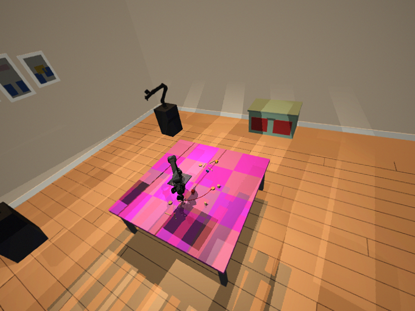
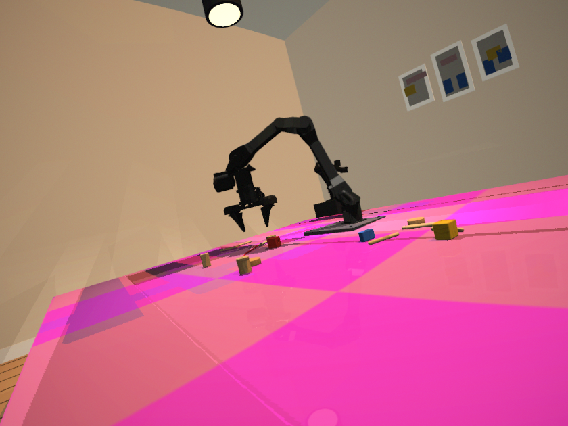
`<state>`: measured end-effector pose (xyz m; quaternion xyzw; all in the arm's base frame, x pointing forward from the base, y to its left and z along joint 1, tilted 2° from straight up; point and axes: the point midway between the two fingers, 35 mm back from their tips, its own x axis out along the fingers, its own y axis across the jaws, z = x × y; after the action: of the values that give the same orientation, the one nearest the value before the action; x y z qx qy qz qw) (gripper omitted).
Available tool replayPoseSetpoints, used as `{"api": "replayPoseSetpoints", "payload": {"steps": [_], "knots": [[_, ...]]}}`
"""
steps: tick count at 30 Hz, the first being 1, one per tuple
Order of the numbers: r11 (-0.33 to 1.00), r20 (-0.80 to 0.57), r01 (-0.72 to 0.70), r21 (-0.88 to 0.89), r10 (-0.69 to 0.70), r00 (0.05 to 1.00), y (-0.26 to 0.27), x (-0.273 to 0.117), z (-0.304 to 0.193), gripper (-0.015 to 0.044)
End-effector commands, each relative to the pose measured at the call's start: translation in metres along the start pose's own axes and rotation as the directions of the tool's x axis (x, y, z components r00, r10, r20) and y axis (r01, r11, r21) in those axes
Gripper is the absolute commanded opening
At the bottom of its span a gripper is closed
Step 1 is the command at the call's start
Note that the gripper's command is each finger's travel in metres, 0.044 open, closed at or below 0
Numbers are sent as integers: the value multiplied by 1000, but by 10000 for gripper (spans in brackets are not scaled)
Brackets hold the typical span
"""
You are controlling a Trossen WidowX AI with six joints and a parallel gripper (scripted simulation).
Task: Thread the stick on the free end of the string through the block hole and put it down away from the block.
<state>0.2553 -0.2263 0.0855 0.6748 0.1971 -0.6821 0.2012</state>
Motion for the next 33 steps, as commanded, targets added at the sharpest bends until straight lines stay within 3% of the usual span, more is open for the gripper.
{"api": "replayPoseSetpoints", "payload": {"steps": [1, 12, 33], "knots": [[1000, 3, 0, 22, 0, 1000, 1, 0, 1, 414], [1000, 3, 0, 22, 0, 1000, 1, 0, 1, 125], [1000, 3, 0, 22, 0, 1000, 3, 14, 1, 122]]}}
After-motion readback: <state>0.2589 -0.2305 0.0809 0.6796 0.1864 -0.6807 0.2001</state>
